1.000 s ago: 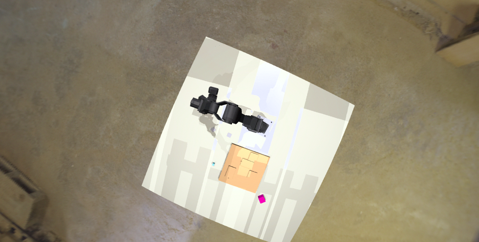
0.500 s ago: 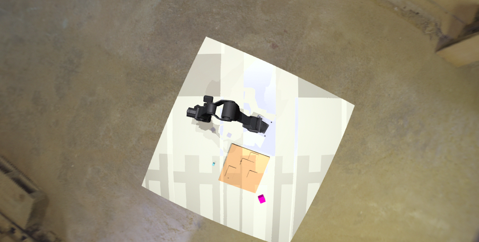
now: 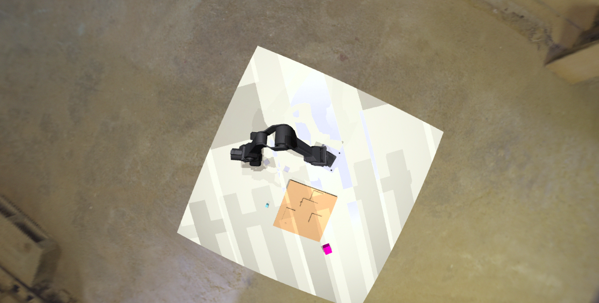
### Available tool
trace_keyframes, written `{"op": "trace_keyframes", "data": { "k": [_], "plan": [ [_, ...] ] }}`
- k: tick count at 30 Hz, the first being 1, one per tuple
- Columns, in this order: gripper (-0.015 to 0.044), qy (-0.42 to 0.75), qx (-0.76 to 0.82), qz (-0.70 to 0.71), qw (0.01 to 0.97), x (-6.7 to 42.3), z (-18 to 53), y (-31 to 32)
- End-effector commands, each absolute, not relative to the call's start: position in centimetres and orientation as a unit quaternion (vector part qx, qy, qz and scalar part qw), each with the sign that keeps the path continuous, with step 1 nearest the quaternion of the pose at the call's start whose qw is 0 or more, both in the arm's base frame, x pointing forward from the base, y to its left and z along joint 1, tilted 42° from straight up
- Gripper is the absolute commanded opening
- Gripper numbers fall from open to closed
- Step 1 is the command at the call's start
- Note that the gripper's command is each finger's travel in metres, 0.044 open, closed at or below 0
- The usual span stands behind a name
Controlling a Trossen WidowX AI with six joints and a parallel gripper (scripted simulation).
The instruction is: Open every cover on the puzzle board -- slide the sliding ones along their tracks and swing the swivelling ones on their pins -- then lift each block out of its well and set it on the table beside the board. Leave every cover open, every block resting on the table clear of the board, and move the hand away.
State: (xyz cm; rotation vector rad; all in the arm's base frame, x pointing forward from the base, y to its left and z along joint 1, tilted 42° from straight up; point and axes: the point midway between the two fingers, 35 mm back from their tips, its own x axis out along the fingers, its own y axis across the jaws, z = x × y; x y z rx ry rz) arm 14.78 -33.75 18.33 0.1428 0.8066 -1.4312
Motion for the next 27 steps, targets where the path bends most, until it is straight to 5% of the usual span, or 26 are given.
{"op": "trace_keyframes", "data": {
  "k": [1, 27],
  "plan": [
    [0.0000, 0.365, 0.064, -0.619, 0.692, 16.6, 17.8, -33.1],
    [0.0000, 0.450, 0.030, -0.494, 0.743, 27.5, 12.2, -26.1]
  ]
}}
